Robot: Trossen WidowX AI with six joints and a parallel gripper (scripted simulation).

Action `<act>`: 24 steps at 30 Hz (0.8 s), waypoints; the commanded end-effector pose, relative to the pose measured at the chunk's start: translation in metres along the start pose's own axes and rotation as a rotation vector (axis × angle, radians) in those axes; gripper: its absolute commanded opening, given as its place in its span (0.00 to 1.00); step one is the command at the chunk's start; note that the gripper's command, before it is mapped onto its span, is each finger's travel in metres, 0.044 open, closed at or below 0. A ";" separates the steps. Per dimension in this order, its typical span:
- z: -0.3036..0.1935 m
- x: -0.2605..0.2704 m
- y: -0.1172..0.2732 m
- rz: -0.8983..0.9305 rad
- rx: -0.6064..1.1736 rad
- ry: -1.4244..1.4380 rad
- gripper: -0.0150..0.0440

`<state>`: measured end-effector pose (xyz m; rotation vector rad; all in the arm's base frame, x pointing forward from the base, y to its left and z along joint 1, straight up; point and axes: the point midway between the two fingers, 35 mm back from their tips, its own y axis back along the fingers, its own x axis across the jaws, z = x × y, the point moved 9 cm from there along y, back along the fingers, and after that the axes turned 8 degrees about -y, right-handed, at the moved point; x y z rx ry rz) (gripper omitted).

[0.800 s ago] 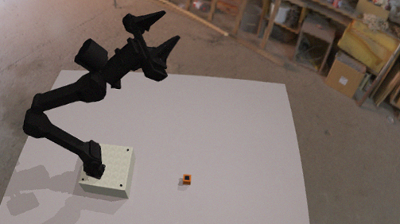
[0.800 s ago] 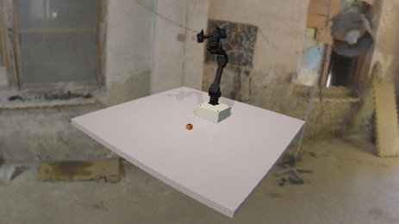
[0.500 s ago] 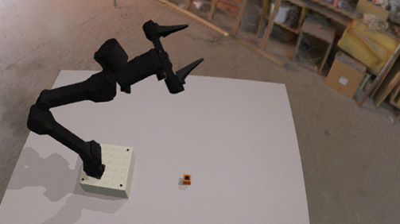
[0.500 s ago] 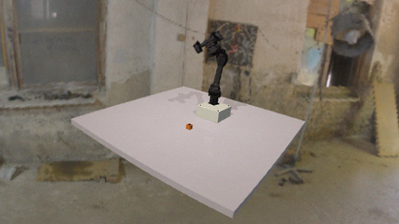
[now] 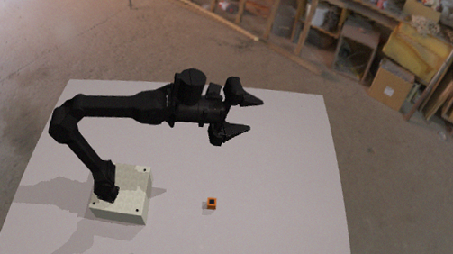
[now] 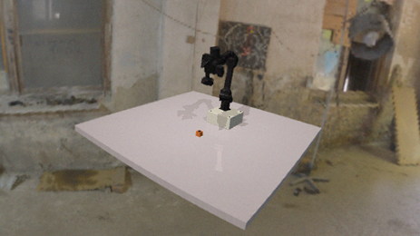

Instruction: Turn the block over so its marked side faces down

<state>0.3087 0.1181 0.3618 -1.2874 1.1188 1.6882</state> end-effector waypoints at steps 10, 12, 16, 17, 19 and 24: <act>-0.033 0.116 -0.056 0.593 0.461 -0.927 1.00; -0.037 0.131 -0.059 0.648 0.567 -1.037 1.00; -0.045 0.161 -0.060 0.733 0.814 -1.244 1.00; -0.047 0.169 -0.061 0.748 0.884 -1.292 1.00; -0.051 0.183 -0.060 0.769 1.034 -1.383 1.00; -0.056 0.203 -0.057 0.776 1.280 -1.501 1.00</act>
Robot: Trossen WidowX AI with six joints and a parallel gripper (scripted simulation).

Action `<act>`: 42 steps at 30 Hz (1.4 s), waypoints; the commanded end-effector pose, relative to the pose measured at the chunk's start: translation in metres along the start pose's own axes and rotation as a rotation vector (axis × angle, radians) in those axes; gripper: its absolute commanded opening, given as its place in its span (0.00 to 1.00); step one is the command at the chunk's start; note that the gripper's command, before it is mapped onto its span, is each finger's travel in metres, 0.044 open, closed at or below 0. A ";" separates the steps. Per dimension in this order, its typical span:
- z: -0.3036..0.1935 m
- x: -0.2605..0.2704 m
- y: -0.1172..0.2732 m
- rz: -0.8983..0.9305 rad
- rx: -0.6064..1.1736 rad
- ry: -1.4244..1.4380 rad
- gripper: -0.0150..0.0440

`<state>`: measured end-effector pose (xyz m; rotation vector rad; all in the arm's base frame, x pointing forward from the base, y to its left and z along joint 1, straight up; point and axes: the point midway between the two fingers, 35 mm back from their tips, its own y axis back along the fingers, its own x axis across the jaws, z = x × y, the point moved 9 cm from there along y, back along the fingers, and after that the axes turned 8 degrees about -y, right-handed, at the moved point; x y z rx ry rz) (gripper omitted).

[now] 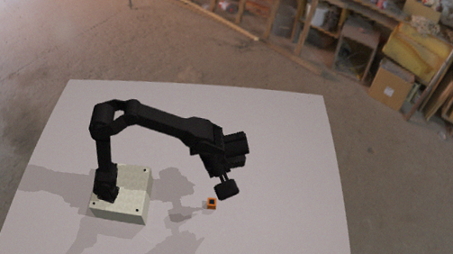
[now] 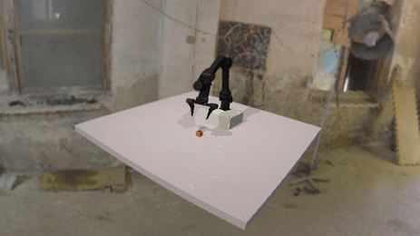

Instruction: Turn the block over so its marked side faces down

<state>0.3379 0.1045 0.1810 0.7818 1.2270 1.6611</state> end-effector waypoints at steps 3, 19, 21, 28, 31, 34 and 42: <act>-0.018 -0.007 -0.031 -0.033 0.279 -0.388 1.00; -0.025 -0.008 -0.066 -0.033 0.279 -0.388 1.00; -0.025 -0.008 -0.067 -0.033 0.279 -0.388 1.00; -0.027 -0.009 -0.081 -0.033 0.278 -0.388 1.00; -0.028 -0.009 -0.083 -0.033 0.278 -0.388 1.00; -0.029 -0.009 -0.088 -0.033 0.278 -0.388 1.00; -0.032 -0.009 -0.101 -0.033 0.279 -0.388 1.00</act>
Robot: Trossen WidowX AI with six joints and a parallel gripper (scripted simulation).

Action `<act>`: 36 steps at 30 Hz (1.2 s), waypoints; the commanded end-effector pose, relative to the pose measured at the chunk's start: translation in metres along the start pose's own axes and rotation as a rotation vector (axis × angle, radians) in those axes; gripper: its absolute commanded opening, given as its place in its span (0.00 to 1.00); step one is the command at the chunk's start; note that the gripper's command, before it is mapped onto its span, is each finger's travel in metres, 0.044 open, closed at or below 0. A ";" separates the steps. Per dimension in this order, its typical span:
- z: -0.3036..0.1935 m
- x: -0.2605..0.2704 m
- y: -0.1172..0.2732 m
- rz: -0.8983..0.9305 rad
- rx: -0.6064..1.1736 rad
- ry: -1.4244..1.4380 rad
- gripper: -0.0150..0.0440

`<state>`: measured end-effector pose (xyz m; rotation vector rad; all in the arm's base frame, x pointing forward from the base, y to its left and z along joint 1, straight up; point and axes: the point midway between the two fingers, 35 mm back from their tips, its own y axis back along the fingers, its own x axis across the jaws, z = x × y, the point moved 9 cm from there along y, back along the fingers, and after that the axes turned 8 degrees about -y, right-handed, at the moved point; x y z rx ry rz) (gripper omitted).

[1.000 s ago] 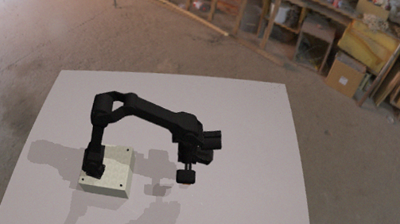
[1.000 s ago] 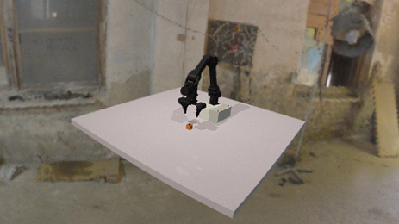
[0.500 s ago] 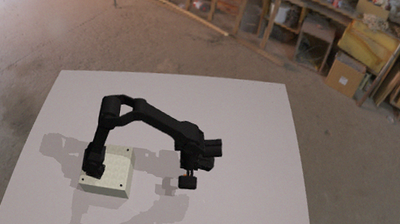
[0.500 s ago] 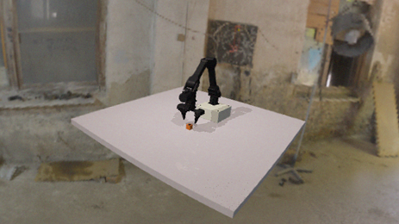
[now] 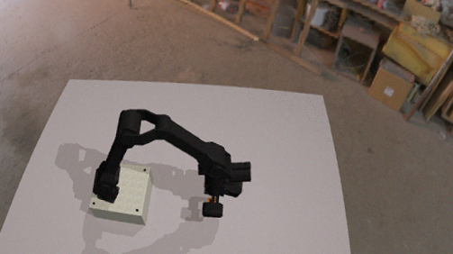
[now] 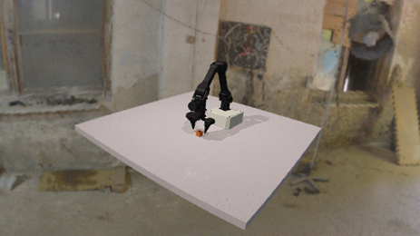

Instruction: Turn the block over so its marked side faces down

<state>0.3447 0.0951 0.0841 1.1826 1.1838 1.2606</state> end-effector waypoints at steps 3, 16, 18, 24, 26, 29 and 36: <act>-0.003 -0.001 -0.013 -0.008 0.010 -0.002 1.00; -0.003 -0.001 -0.021 -0.008 0.011 -0.002 0.69; -0.003 -0.001 -0.021 -0.008 0.011 -0.002 0.60; -0.003 -0.001 -0.021 -0.008 0.011 -0.002 0.43; -0.003 -0.001 -0.021 -0.008 0.011 -0.002 0.41; -0.003 -0.001 -0.021 -0.008 0.011 -0.002 0.38; -0.003 -0.001 -0.021 -0.008 0.011 -0.002 0.30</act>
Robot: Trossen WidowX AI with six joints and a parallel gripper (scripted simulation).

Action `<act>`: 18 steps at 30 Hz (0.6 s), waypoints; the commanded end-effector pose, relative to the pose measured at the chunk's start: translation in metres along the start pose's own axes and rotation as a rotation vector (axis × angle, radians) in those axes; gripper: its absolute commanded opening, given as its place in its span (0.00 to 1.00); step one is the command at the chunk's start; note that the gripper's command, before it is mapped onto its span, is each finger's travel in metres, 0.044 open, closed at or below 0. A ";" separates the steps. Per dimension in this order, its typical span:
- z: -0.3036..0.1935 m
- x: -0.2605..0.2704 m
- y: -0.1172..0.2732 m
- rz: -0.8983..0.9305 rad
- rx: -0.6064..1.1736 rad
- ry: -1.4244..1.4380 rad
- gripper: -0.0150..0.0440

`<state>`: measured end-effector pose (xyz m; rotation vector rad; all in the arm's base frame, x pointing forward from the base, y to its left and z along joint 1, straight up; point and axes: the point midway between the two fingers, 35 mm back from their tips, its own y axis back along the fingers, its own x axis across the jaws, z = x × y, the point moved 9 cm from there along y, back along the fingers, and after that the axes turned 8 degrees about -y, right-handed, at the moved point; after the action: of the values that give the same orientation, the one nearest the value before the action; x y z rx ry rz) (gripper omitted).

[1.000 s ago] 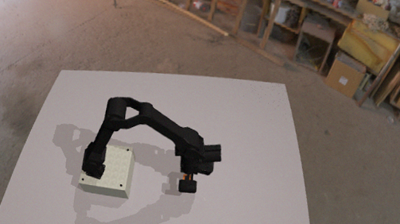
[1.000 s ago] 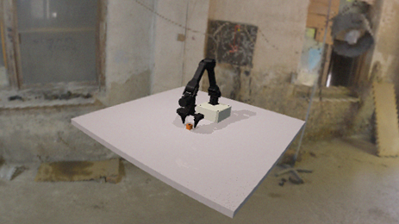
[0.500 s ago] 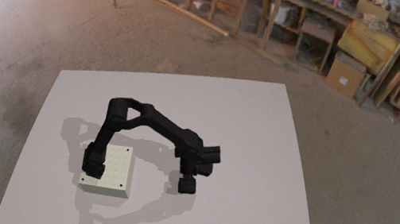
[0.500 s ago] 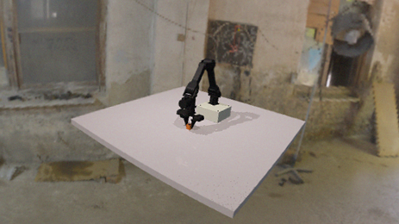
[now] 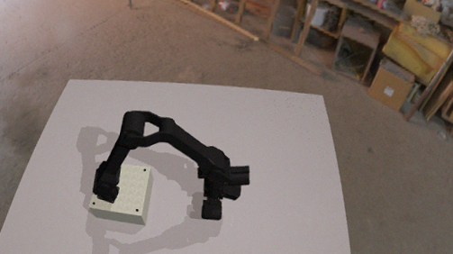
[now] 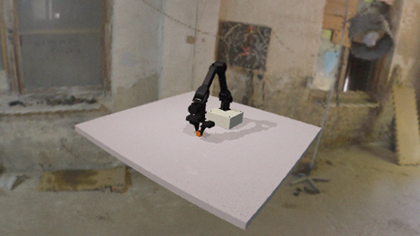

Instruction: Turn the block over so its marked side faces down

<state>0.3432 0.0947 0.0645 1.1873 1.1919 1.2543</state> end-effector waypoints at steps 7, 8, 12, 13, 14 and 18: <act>-0.001 0.000 0.029 -0.005 0.001 -0.002 0.25; -0.001 0.000 0.029 -0.005 0.001 -0.002 0.25; -0.001 0.000 0.028 -0.004 -0.009 -0.001 0.25; -0.002 0.000 0.027 -0.002 -0.022 0.000 0.25; -0.003 -0.001 0.026 0.000 -0.037 0.002 0.25; -0.008 -0.001 0.022 0.009 -0.099 0.007 0.25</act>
<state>0.3400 0.0943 0.0909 1.1452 1.1391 1.2940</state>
